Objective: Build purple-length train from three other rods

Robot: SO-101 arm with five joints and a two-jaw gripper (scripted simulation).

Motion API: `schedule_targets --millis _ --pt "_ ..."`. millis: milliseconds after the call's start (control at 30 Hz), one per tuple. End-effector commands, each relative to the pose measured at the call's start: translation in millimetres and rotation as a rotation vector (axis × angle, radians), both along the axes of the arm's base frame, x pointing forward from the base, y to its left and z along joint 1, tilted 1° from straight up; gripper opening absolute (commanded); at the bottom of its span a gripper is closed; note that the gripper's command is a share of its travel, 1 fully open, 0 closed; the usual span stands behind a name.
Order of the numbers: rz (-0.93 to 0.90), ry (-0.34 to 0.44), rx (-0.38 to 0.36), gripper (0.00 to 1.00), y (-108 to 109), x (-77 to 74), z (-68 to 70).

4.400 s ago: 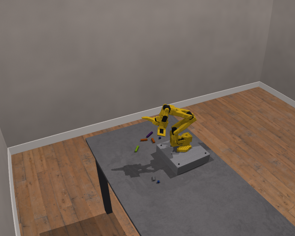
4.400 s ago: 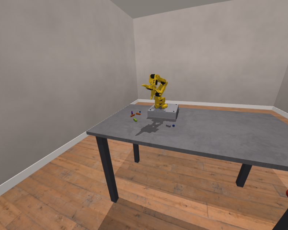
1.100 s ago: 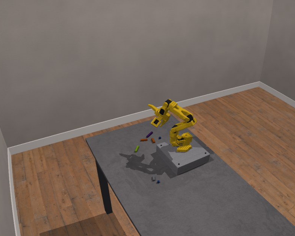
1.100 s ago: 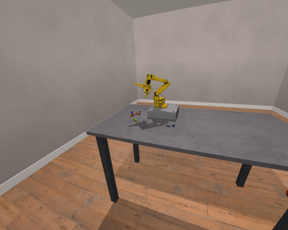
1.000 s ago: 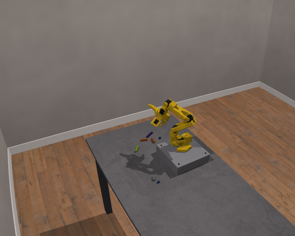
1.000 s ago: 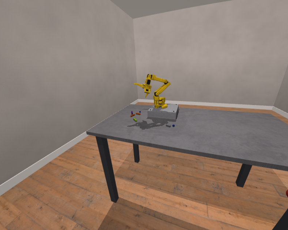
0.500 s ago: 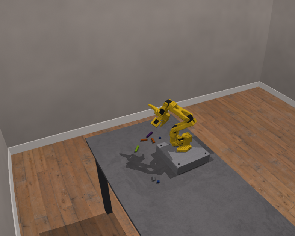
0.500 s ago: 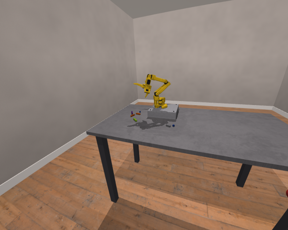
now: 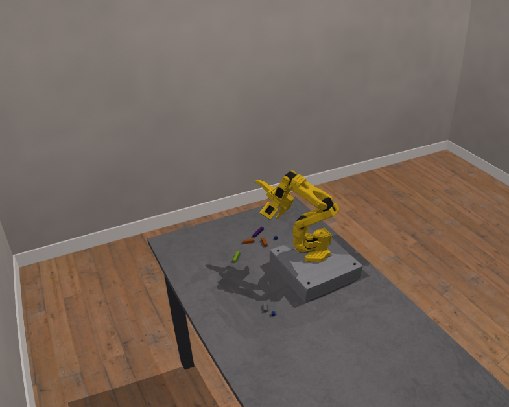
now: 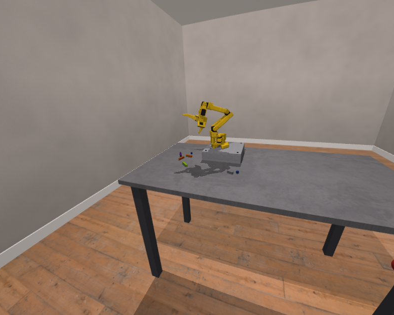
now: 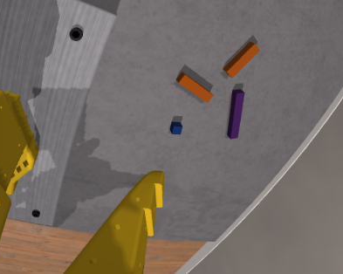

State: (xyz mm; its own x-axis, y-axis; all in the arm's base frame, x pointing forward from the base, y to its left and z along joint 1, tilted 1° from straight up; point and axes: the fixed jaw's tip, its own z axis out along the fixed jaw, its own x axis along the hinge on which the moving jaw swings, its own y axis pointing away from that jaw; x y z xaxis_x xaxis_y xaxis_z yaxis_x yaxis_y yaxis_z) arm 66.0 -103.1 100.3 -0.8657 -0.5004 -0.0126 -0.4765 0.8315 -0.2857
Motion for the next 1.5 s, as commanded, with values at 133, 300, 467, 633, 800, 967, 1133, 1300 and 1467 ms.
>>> schedule_targets --millis 133,300,467,633,800,967,1133,1300,1467 --pt "0.002 -0.002 -0.006 1.0 -2 0.1 0.4" --pt "0.002 -0.002 -0.006 1.0 -2 0.1 0.4" --pt "0.002 -0.002 -0.006 1.0 -2 0.1 0.4" --pt "0.002 -0.002 -0.006 1.0 -2 0.1 0.4" --pt "0.002 -0.002 -0.006 1.0 -2 0.1 0.4" --pt "0.002 -0.002 -0.006 1.0 -2 0.1 0.4" --pt "0.001 -0.001 -0.005 1.0 -2 0.0 0.3" --pt "-0.017 0.016 0.012 0.93 -10 -0.8 -4.6" --pt "-0.065 0.058 0.064 0.74 -32 -6.5 -21.5"
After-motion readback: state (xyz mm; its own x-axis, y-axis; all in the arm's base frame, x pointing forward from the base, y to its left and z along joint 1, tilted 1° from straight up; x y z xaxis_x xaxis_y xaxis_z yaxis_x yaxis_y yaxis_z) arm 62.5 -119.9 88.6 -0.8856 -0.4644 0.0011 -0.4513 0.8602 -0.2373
